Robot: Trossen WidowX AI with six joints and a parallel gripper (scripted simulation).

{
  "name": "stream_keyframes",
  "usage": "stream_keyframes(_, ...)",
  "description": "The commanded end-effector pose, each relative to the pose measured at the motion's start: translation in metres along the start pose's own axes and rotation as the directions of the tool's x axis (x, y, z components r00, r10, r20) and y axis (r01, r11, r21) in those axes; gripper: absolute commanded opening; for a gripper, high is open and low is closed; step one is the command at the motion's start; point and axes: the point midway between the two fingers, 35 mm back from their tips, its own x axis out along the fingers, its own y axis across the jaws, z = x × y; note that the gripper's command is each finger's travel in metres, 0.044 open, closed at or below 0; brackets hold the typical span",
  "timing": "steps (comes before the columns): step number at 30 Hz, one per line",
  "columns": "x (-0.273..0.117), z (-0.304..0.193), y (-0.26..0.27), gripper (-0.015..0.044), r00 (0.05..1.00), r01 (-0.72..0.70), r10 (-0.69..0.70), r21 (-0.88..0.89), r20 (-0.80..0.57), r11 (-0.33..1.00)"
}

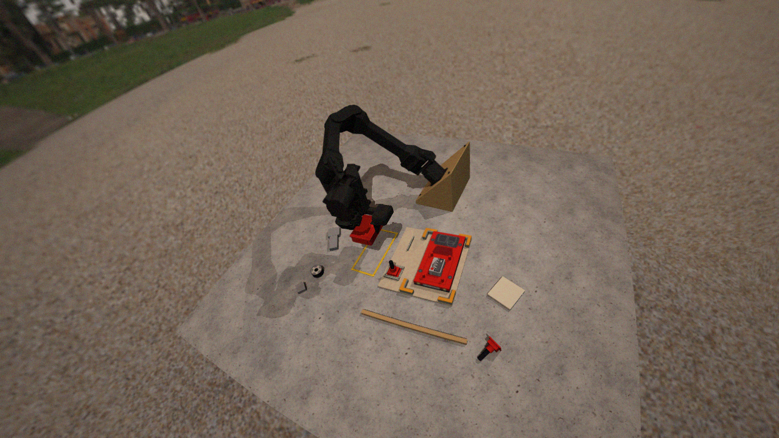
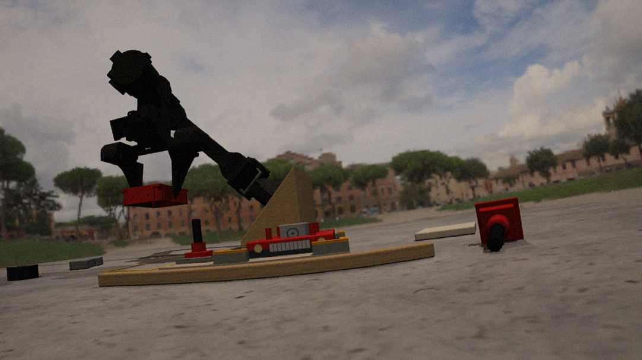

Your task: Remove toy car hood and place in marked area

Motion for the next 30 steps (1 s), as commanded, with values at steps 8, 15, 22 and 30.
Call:
stream_keyframes(8, 0.008, -0.001, 0.001, 0.0, 1.0, 0.003, -0.003, -0.008, -0.003, 1.0)
stream_keyframes(15, 0.013, -0.001, 0.001, 0.0, 1.0, 0.003, -0.003, -0.008, -0.003, 1.0)
stream_keyframes(22, 0.017, 0.0, 0.001, 0.0, 1.0, 0.002, -0.002, -0.008, -0.002, 1.0)
stream_keyframes(30, 0.023, 0.0, 0.001, 0.0, 1.0, 0.002, -0.002, -0.008, -0.002, 1.0)
